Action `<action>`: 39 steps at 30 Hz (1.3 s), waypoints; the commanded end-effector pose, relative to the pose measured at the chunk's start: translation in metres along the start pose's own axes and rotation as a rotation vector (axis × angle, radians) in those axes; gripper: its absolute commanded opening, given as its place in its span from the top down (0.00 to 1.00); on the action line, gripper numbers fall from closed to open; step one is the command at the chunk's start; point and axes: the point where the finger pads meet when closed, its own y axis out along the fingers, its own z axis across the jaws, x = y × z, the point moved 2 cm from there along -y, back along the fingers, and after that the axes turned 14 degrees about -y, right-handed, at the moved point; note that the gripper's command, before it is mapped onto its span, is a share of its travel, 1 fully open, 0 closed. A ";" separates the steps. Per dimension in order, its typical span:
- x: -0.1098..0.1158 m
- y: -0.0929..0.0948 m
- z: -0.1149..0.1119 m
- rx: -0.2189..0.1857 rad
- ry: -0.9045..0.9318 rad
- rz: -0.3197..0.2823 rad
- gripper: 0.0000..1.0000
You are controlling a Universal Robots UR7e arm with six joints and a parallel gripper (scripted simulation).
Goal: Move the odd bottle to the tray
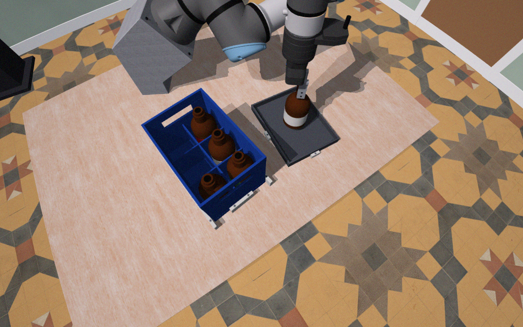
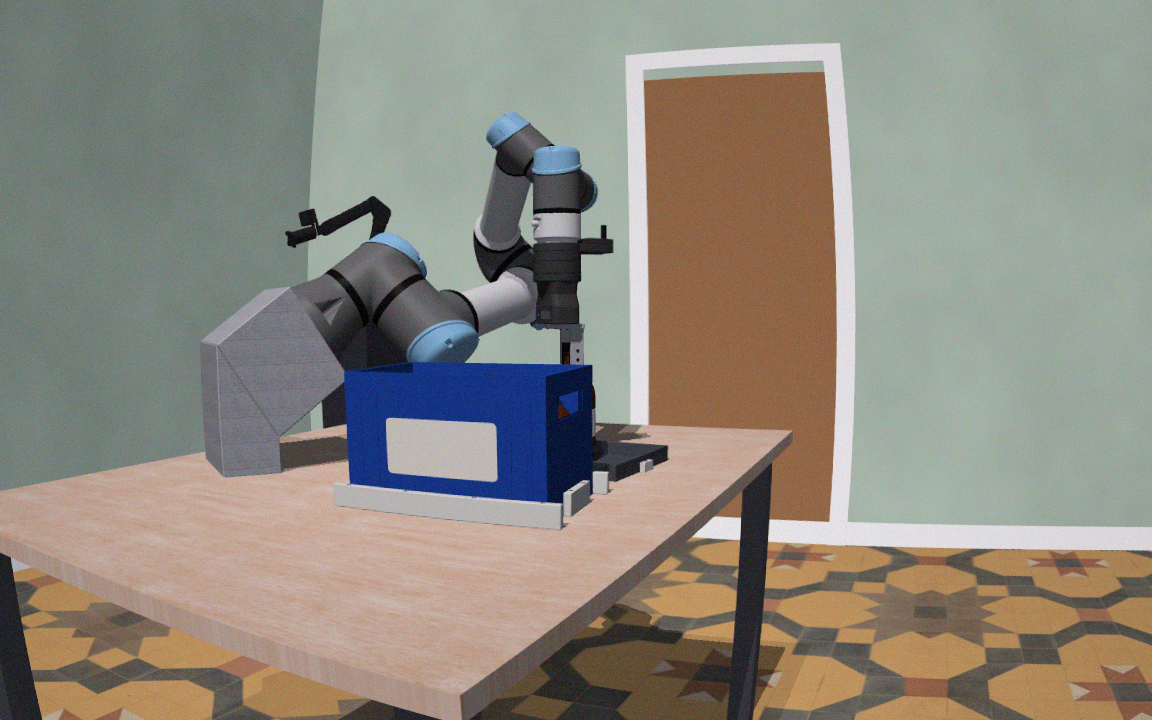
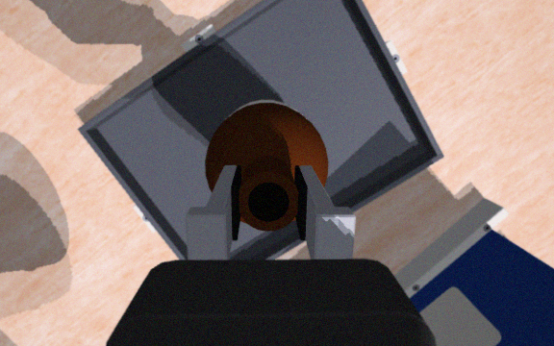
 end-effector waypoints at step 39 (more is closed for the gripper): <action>0.000 0.010 0.000 0.000 0.000 0.000 1.00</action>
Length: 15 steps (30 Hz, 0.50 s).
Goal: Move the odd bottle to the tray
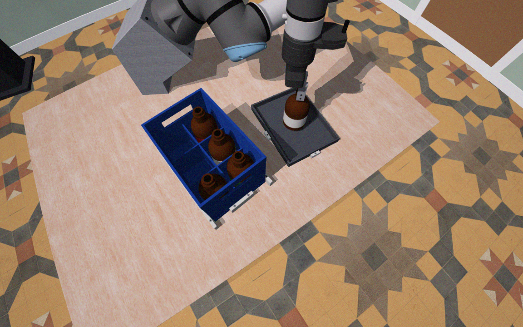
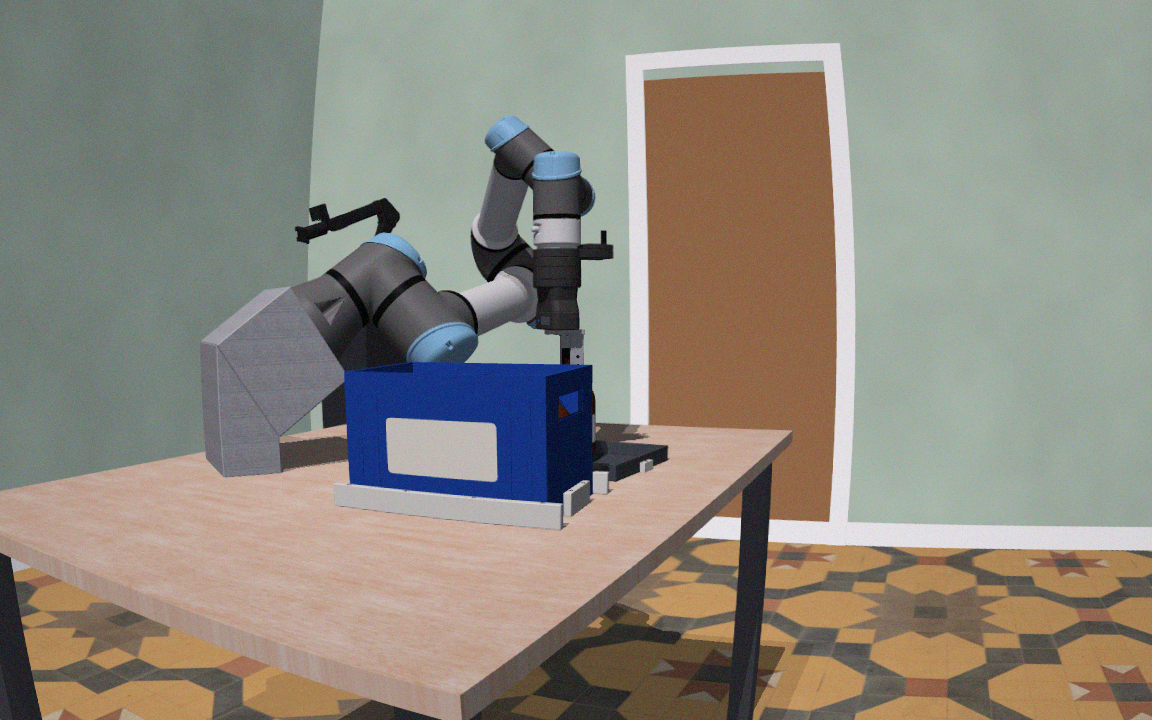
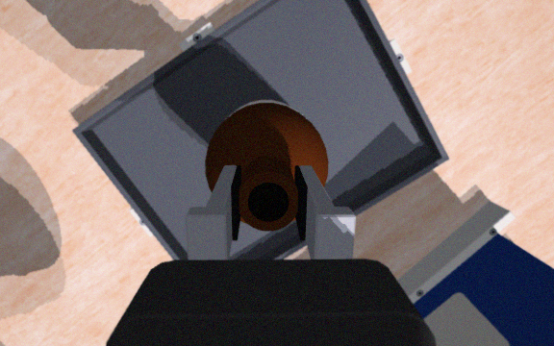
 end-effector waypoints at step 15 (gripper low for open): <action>0.000 0.007 0.000 0.000 0.000 0.000 1.00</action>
